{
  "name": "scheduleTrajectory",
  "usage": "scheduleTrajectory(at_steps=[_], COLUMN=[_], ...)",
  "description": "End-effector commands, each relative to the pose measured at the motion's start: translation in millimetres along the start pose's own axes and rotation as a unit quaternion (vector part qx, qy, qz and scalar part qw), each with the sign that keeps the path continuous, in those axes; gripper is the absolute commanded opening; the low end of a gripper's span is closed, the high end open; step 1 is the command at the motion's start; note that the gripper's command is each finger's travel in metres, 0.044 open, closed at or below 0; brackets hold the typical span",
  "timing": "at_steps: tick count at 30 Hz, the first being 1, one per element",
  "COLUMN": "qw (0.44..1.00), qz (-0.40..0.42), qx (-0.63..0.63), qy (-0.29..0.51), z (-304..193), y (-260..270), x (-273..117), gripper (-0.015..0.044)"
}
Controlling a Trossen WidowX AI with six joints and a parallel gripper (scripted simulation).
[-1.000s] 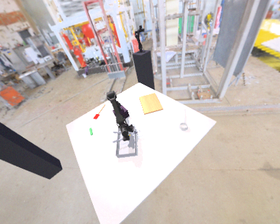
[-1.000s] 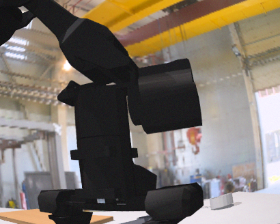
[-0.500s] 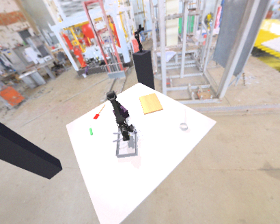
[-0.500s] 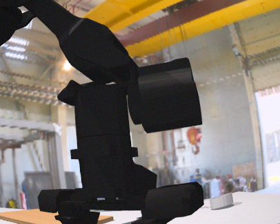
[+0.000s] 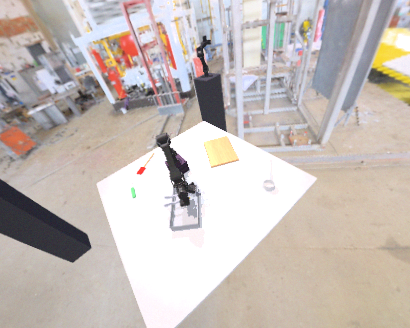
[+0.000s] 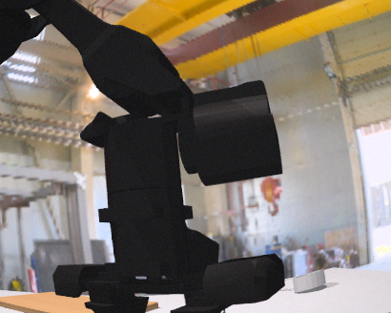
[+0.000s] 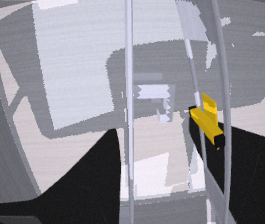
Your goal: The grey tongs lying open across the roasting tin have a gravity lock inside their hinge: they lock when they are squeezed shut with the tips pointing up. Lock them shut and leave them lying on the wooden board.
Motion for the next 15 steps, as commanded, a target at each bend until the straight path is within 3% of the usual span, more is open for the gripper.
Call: scheduleTrajectory(at_steps=[1, 15], qw=[1.000, 1.000], qz=[0.000, 0.000], qx=[0.000, 0.000], qy=[0.000, 0.000], z=[-0.1, -0.1], y=[-0.1, -0.1], x=[-0.1, -0.1], gripper=[0.0174, 0.0081])
Point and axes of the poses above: the point midway between the two fingers, 35 mm back from their tips, its own x axis out along the fingers, its own y axis across the jaws, z = x × y, the point moved 7 cm from there along -x, back along the fingers, and after that the axes turned 15 degrees about -x, right-handed, at the moved point
